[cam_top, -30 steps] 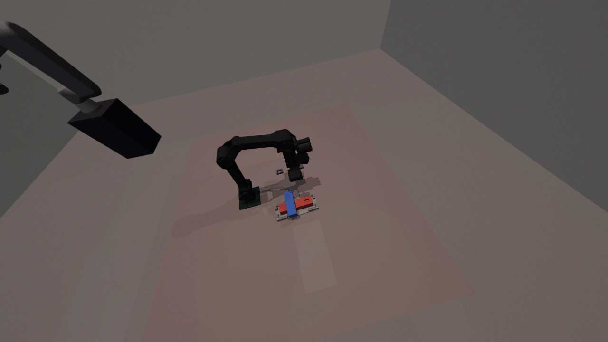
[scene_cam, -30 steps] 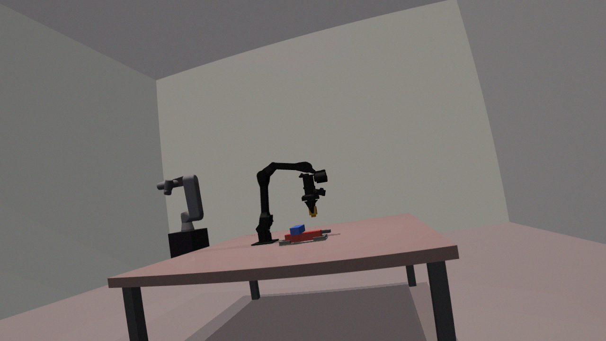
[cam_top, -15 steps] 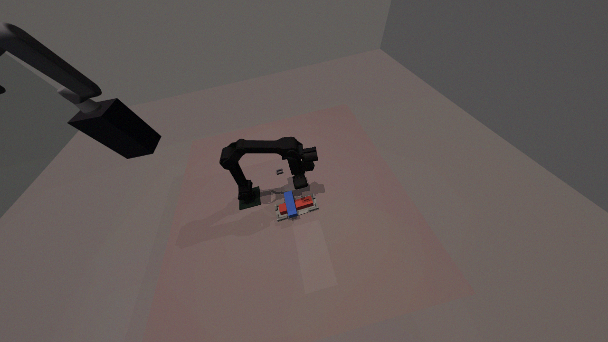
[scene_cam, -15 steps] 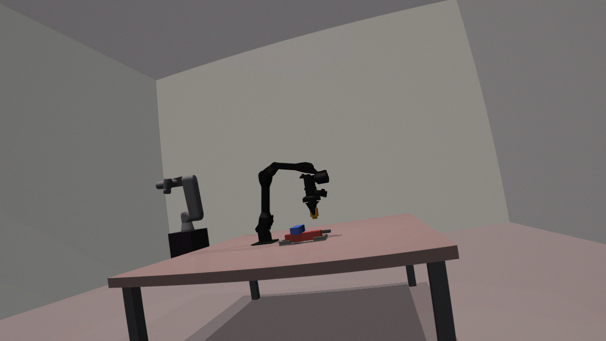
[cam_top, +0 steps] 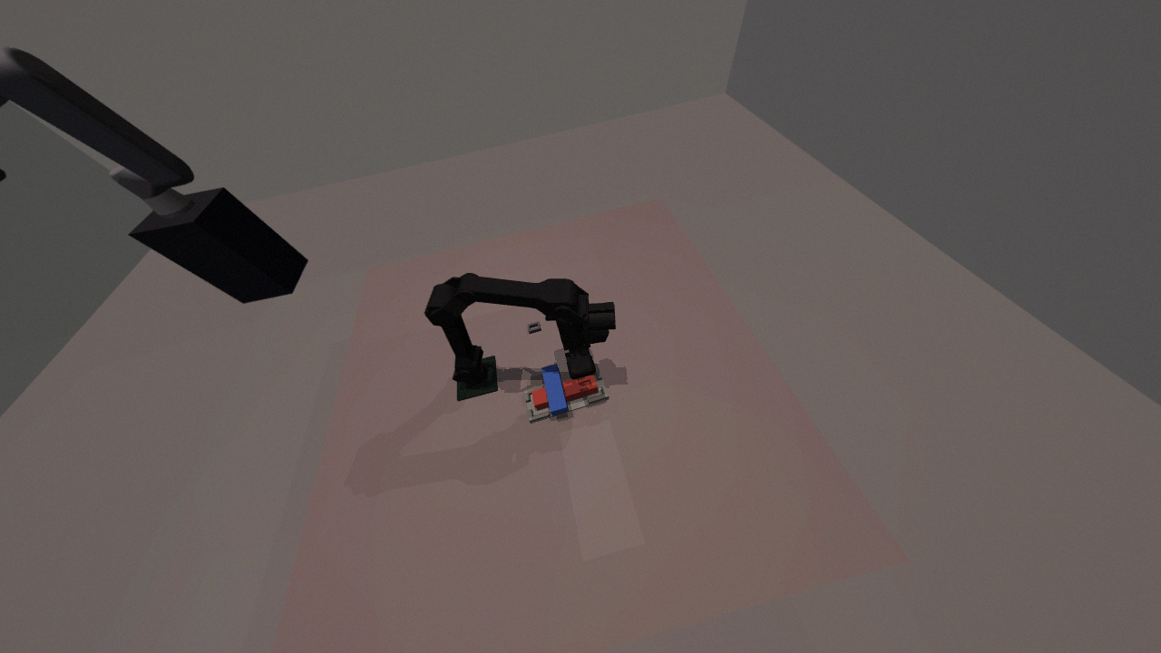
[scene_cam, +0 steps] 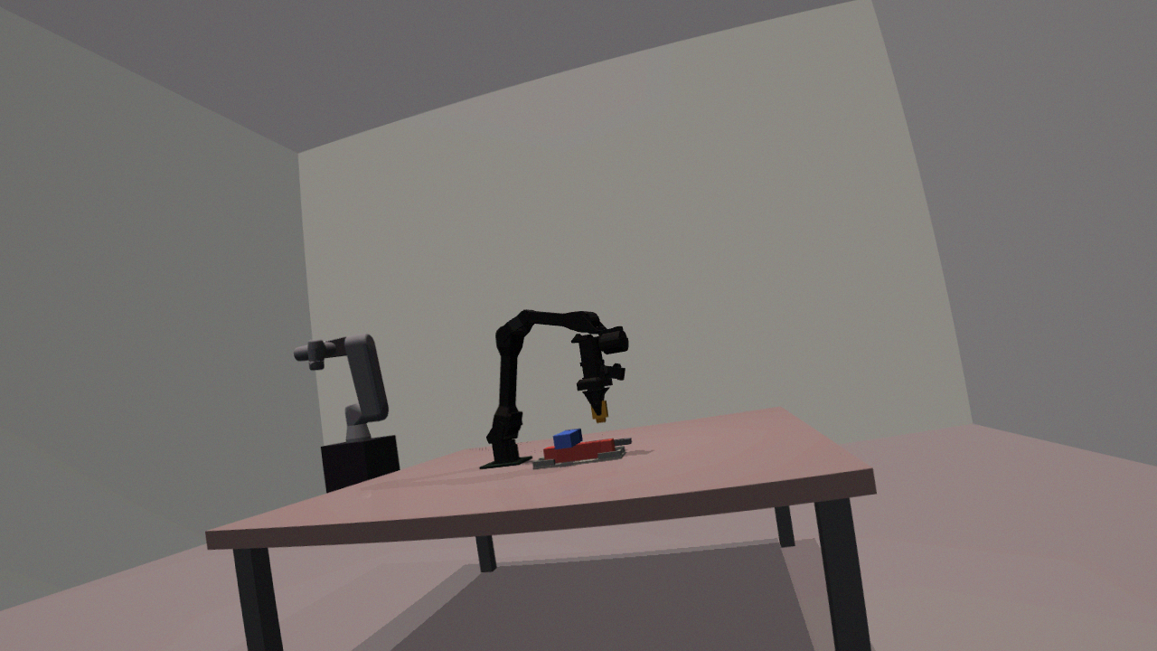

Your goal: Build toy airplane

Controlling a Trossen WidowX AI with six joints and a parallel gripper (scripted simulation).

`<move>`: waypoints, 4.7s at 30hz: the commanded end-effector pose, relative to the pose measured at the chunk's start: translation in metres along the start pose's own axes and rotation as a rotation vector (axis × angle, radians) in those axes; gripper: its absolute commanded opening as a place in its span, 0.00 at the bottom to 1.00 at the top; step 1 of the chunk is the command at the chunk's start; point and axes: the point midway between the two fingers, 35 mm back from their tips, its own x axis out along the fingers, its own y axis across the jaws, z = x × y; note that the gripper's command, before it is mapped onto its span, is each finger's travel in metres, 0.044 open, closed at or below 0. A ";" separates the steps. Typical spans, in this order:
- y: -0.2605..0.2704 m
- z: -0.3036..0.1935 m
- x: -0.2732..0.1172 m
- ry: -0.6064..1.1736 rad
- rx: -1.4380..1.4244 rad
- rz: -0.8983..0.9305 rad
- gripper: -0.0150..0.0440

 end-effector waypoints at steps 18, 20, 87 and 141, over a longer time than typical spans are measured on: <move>-0.048 0.003 0.008 -0.006 -0.014 -0.006 0.37; -0.048 0.002 0.008 -0.006 -0.014 -0.006 0.37; -0.049 0.004 0.047 -0.007 -0.008 -0.004 0.35; -0.048 0.006 -0.044 -0.006 -0.014 -0.006 0.69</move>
